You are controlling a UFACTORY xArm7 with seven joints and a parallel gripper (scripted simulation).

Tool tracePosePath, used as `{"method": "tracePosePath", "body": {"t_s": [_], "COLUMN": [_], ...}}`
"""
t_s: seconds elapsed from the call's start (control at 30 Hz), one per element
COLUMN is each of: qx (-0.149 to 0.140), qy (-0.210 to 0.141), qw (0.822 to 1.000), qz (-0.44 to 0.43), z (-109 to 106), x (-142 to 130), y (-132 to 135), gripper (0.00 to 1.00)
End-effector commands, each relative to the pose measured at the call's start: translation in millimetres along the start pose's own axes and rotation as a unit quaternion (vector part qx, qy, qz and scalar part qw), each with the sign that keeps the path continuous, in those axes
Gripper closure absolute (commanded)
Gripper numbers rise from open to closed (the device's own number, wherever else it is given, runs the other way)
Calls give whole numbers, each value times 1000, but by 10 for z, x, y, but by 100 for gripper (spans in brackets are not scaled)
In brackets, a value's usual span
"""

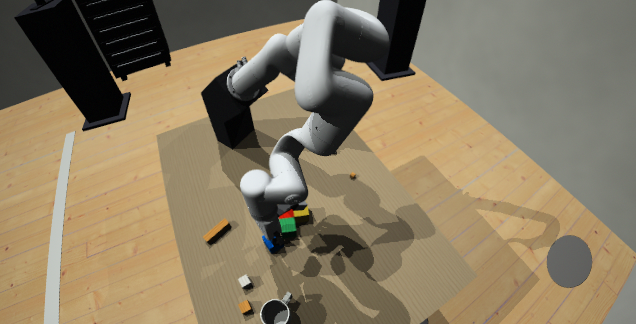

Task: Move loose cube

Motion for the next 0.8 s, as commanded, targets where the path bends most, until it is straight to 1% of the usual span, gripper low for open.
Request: {"method": "tracePosePath", "body": {"t_s": [0.0, 0.47, 0.77], "qx": [-1, -1, -1], "qy": [-2, -2, -2], "qw": [1000, 1000, 1000], "qz": [0, 0, 0], "z": [54, 189, 220], "x": [-13, -14, -14], "y": [4, 0, -1], "gripper": [17, 17, 17]}}
Point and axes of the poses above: the point where the finger pads meet when closed, its own z axis out along the fingers, its own y axis across the jaws, x = y × z, the point moved 8 cm from there along -z, back along the fingers, and after that the axes turned 2 degrees about -z, right-handed, at the moved point
